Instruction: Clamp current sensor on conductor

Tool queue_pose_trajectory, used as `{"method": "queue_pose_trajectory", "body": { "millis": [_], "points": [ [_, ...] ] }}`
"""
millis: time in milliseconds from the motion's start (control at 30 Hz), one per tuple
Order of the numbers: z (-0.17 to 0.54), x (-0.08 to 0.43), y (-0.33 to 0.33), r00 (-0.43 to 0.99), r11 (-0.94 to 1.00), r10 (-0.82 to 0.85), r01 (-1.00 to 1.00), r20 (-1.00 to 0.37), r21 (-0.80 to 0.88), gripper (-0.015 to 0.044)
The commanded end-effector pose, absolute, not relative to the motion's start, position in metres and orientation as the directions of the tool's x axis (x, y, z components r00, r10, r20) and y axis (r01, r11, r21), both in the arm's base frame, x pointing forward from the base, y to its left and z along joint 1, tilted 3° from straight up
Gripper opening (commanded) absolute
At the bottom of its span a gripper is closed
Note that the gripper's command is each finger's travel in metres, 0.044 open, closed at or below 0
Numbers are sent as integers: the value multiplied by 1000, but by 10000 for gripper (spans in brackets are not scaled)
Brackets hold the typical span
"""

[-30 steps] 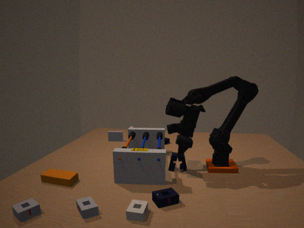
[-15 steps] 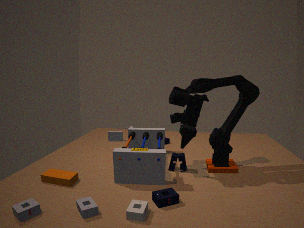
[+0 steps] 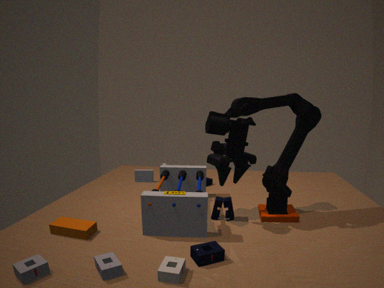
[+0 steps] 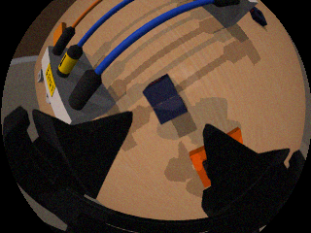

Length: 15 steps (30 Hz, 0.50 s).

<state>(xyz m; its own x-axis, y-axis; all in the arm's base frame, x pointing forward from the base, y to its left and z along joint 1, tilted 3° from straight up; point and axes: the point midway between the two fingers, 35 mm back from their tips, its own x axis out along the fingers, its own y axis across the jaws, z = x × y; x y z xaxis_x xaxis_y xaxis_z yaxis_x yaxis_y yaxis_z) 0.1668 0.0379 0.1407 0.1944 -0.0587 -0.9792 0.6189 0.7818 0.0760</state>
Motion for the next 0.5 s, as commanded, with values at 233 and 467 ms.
{"method": "queue_pose_trajectory", "body": {
  "millis": [233, 467],
  "points": [
    [144, 186, 40, 43, -16, -42, 999, -998, 44, 320],
    [140, 187, 40, 43, -16, -42, 999, -998, 44, 320]
  ]
}}
